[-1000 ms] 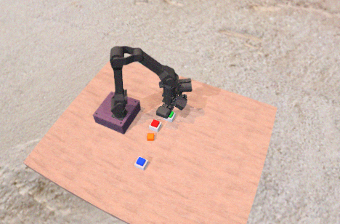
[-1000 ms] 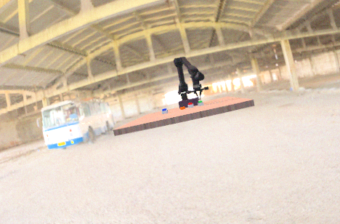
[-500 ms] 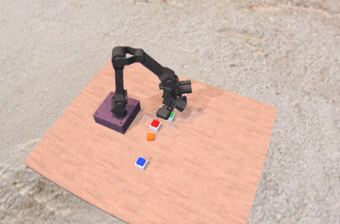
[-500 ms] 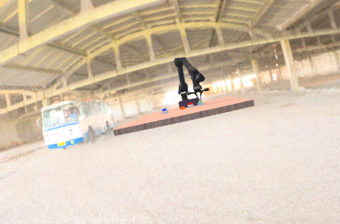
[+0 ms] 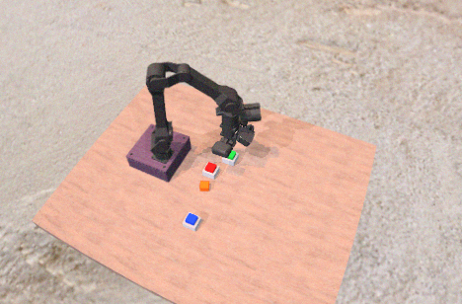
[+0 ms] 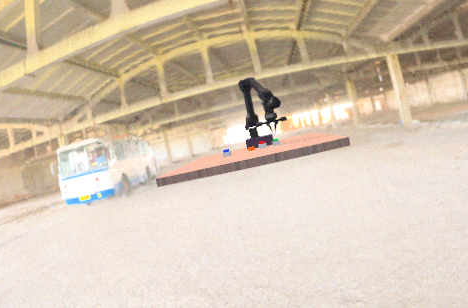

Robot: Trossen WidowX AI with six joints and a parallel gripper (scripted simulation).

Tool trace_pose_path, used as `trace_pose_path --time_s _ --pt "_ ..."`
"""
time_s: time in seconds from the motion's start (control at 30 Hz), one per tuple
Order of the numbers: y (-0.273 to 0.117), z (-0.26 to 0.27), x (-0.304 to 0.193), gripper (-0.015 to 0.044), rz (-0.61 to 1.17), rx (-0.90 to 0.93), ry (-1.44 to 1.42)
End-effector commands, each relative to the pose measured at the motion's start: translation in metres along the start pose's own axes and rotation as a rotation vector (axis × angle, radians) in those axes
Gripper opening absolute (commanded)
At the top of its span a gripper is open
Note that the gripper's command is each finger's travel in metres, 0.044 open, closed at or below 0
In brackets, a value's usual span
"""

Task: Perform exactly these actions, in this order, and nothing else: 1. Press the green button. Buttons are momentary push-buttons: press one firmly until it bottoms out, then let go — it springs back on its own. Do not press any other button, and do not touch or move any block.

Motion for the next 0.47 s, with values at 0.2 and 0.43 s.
trace_pose_path --time_s 0.2,0.43 --pt "-0.045 0.042 0.019 0.0204 0.000 0.008 0.003" --pt "-0.070 0.069 0.025 0.0361 -0.001 0.010 0.003"
Point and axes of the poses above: the point midway between the two fingers, 35 mm back from their tips, its own y axis out along the fingers, its own z axis across the jaws, x = y × z, the point moved 7 cm from there along -y, back along the fingers, and after that the axes turned 2 degrees about -y, right-handed, at the moved point
